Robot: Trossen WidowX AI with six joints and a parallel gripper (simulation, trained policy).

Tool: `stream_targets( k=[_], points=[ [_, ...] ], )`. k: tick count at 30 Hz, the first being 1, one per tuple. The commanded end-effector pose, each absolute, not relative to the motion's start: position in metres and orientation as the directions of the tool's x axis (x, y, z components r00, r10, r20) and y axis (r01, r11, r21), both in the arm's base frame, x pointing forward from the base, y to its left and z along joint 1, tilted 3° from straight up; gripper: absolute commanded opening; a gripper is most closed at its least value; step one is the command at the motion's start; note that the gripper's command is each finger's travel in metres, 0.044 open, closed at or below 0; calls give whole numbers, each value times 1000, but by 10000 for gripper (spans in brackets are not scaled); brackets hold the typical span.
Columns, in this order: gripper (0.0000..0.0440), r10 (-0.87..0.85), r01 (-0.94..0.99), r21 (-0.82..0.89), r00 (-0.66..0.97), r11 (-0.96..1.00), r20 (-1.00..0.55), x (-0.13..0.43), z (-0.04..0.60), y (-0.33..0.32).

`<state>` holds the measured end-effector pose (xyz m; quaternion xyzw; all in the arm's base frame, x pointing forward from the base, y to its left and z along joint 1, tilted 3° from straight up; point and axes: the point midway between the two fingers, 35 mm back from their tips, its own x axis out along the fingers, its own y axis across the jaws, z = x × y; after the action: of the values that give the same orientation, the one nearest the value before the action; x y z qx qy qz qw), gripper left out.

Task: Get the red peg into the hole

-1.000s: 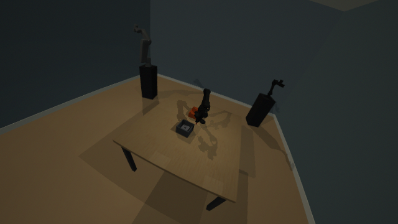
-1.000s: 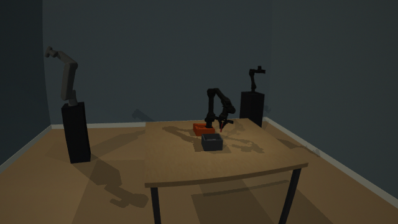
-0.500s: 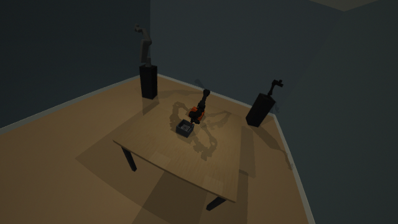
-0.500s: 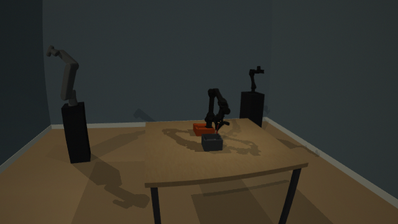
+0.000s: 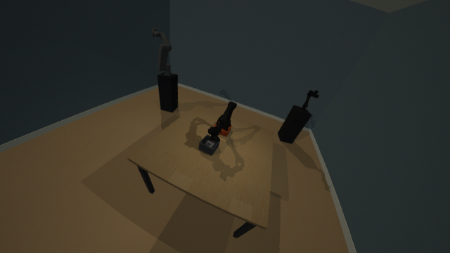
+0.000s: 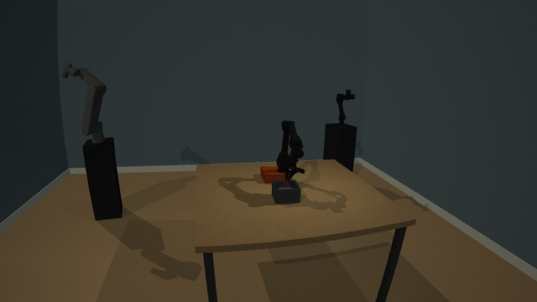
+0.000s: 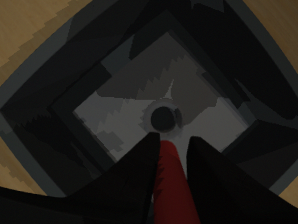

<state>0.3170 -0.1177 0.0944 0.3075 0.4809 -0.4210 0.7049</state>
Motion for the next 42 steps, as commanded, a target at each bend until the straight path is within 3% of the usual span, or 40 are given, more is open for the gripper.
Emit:
stream_targets(
  k=[1, 6, 12, 18, 30, 42],
  points=[
    [0, -285, 891, 30, 177, 454, -942, 321, 86, -122],
    [13, -271, 892, 20, 159, 452, -949, 325, 70, -129],
    [133, -261, 880, -13, 127, 474, -957, 326, 53, -135],
    [152, -269, 870, -31, 118, 492, -956, 335, 51, -143],
    [430, -313, 855, -29, 158, 517, -937, 365, 58, -171],
    [440, -398, 858, 10, 249, 514, -883, 392, 83, -203]
  ],
)
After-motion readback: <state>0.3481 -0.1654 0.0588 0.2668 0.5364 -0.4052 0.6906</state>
